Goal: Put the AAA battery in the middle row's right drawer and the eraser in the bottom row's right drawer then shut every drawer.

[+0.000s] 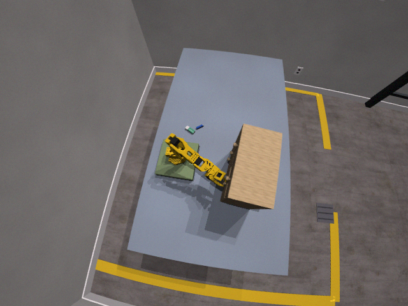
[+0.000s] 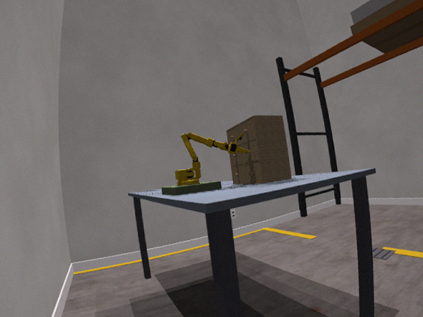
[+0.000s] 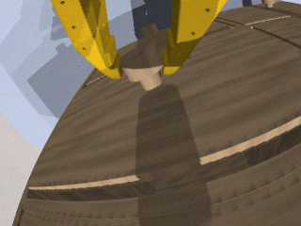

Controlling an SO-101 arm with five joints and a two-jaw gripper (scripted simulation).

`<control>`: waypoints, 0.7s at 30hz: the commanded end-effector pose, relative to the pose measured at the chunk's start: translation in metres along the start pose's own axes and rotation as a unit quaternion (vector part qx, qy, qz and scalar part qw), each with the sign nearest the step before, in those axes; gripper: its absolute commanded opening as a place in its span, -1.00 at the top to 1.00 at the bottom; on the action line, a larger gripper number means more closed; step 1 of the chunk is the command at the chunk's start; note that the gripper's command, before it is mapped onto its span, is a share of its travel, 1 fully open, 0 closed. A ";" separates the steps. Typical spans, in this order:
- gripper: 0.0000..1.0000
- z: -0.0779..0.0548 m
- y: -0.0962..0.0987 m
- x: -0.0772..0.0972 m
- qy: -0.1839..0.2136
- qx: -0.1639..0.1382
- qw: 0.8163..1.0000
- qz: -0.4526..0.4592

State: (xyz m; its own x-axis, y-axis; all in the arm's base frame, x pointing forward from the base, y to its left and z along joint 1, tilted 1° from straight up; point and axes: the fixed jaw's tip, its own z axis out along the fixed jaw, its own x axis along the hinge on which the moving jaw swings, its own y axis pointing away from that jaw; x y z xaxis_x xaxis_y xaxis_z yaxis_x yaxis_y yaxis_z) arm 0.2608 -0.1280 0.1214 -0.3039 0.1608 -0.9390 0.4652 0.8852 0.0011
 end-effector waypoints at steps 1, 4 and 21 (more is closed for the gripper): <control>1.00 0.002 0.005 -0.001 -0.002 -0.008 1.000 -0.006; 1.00 0.001 0.004 -0.001 -0.002 -0.006 1.000 -0.004; 0.94 0.000 0.000 -0.001 -0.001 -0.001 1.000 0.000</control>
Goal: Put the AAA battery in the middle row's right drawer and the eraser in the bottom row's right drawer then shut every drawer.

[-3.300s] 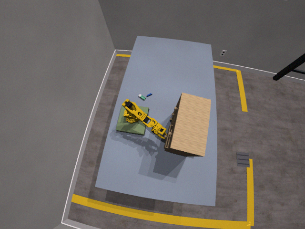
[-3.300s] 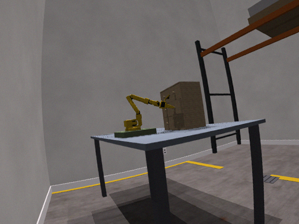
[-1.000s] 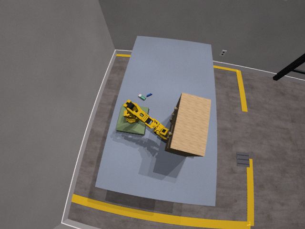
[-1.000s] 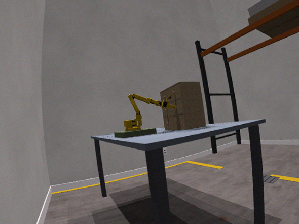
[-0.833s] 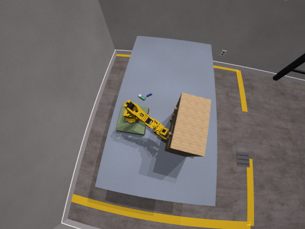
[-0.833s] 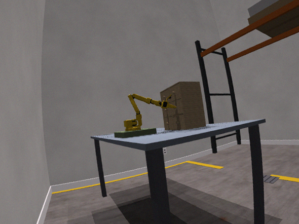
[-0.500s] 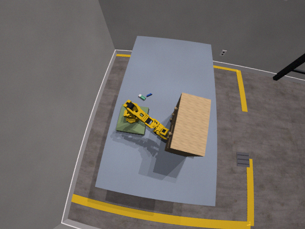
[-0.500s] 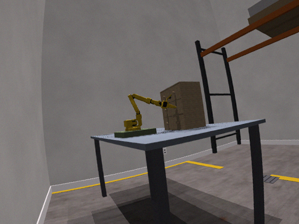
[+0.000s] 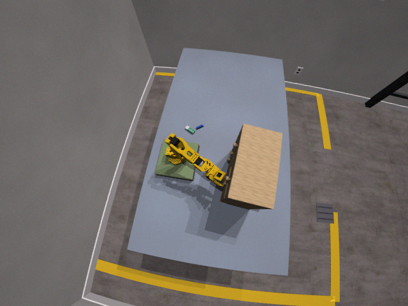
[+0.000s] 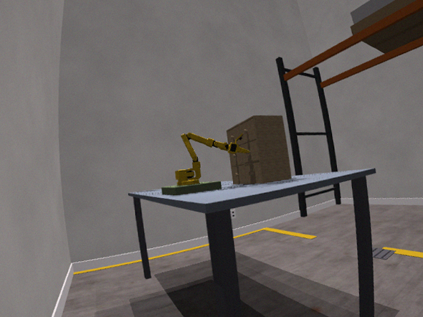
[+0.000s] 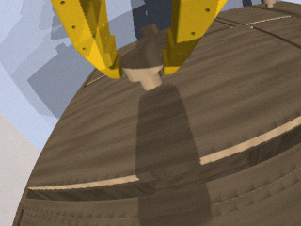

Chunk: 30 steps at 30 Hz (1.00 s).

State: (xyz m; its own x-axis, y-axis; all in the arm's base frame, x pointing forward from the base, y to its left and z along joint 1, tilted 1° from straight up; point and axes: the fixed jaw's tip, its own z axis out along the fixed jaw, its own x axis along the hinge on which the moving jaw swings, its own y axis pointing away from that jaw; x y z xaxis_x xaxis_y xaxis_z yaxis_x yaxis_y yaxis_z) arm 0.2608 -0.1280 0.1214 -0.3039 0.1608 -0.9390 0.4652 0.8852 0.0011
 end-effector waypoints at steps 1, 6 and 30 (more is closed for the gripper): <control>0.92 0.000 0.000 -0.001 -0.001 -0.001 1.000 0.000; 0.84 0.000 0.000 -0.001 -0.001 -0.001 1.000 0.000; 0.57 0.000 0.000 -0.001 -0.001 -0.001 1.000 0.000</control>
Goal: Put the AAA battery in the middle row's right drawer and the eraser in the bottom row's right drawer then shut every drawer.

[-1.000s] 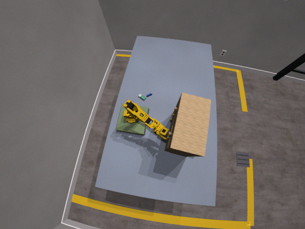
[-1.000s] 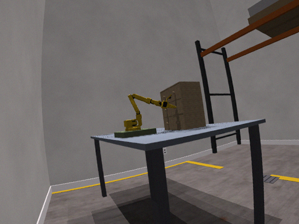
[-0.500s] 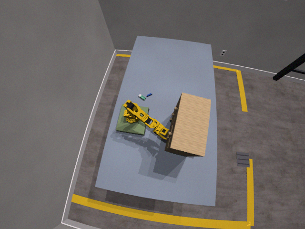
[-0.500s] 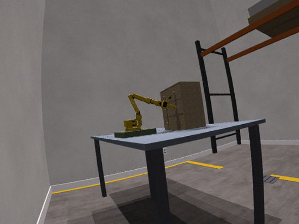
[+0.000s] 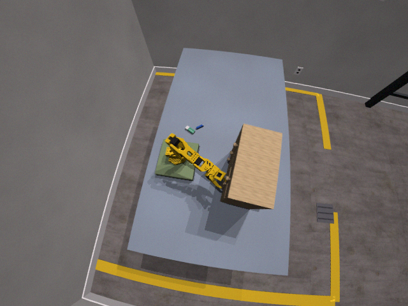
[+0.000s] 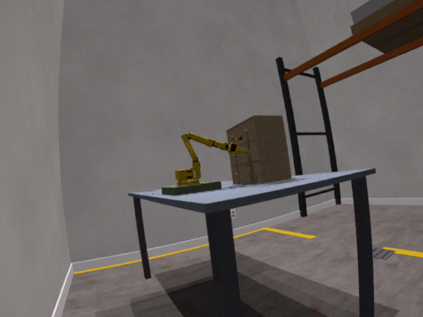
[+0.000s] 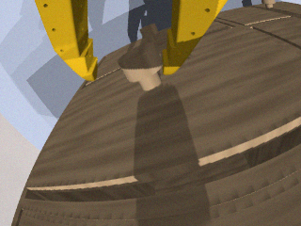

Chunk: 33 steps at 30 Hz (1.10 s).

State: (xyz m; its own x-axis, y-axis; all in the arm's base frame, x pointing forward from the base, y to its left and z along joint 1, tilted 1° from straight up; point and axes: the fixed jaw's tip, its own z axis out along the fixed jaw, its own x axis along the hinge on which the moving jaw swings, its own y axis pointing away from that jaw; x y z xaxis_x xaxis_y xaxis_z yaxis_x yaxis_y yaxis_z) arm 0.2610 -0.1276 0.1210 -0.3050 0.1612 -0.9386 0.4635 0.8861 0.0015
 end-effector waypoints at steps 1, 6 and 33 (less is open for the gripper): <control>0.57 -0.003 -0.001 -0.001 -0.002 0.002 1.000 0.001; 0.57 -0.014 -0.006 0.001 -0.002 0.010 1.000 0.001; 0.57 -0.044 -0.018 0.015 -0.002 0.035 0.999 0.002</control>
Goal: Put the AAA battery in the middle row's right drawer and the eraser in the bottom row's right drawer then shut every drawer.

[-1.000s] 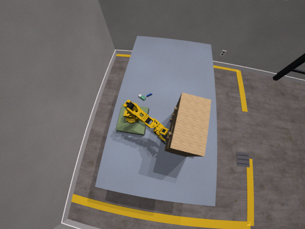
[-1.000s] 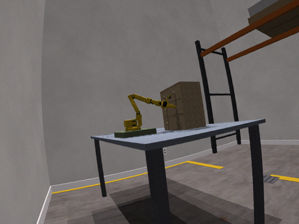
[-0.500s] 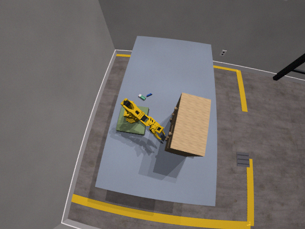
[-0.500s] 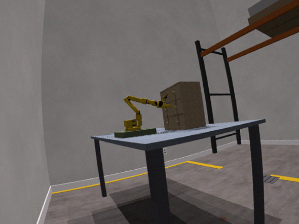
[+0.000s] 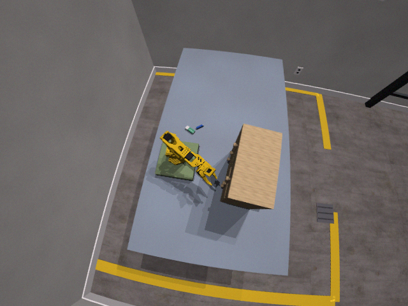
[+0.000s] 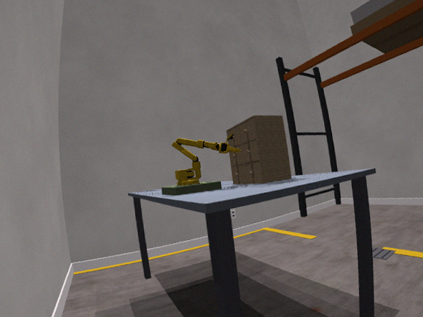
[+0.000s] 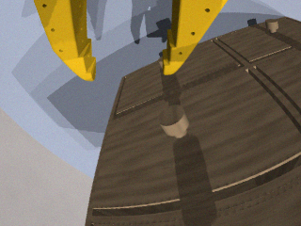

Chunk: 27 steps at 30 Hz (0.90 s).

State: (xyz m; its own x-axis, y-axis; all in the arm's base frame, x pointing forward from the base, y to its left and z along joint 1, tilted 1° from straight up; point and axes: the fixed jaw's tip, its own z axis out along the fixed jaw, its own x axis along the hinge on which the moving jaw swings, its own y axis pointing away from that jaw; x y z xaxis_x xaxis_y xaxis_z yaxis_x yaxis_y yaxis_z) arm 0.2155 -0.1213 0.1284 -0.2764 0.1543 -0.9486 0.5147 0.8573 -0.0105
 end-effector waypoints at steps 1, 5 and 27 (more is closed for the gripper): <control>0.57 -0.001 -0.003 0.007 0.013 0.005 1.000 -0.002; 0.57 -0.004 -0.003 0.013 0.046 0.005 0.999 -0.003; 0.57 -0.034 -0.004 0.040 0.209 0.005 0.978 -0.005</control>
State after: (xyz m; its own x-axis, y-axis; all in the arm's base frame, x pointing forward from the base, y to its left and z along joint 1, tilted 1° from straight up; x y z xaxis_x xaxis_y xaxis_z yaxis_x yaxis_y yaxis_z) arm 0.1820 -0.1033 0.0989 -0.5629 0.3203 -0.7619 0.5128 0.8583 -0.0180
